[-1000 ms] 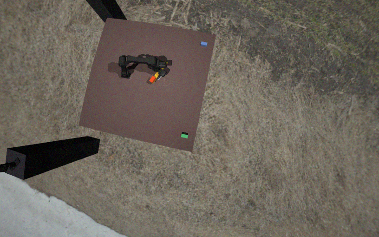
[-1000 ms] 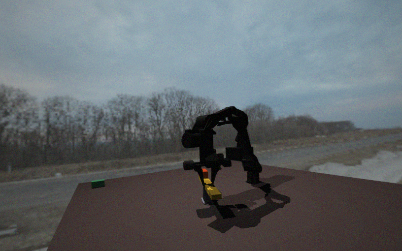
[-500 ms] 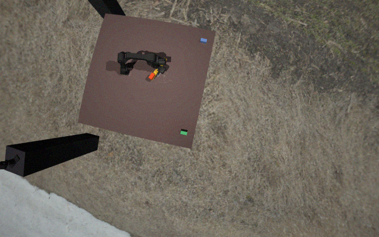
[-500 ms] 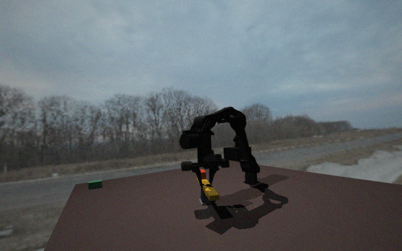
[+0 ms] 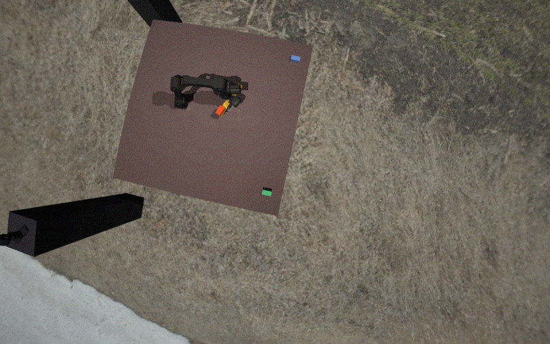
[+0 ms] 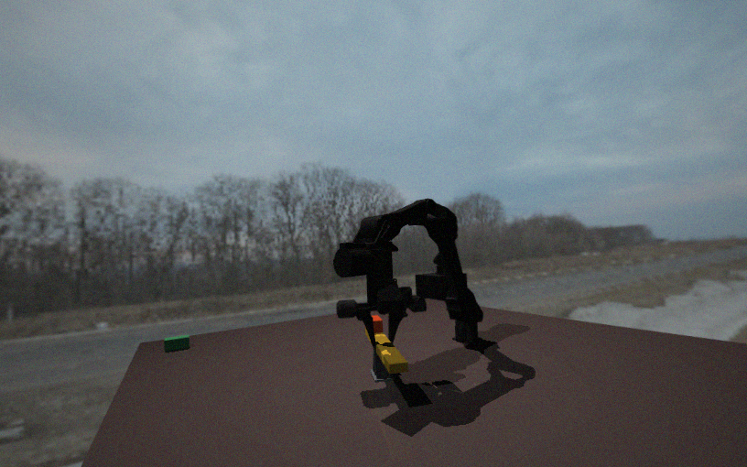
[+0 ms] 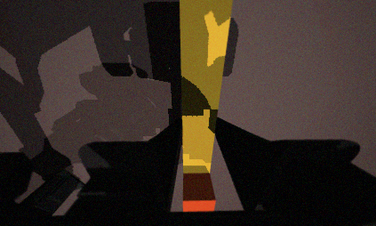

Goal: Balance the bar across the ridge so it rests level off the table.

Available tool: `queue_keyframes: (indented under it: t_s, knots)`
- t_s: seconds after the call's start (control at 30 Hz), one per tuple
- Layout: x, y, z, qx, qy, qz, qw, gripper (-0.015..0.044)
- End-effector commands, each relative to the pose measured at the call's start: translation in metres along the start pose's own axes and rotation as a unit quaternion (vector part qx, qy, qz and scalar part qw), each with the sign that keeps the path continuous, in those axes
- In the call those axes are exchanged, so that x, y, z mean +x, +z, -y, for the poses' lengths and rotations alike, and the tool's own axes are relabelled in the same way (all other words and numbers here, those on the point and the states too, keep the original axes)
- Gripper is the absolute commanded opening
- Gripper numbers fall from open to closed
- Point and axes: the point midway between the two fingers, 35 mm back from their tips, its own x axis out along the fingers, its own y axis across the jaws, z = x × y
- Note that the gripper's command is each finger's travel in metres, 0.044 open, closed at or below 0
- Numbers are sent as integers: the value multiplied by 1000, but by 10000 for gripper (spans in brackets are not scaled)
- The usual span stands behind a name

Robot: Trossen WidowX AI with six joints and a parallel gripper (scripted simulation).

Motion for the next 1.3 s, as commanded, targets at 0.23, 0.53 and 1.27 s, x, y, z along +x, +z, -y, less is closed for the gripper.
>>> queue_keyframes:
  t_s: [0.23,0.53,1.27]
  knots:
    - [0,0,0,0,0,0,1000,105]
    - [0,0,0,0,0,0,1000,167]
    - [0,0,0,0,0,0,1000,170]
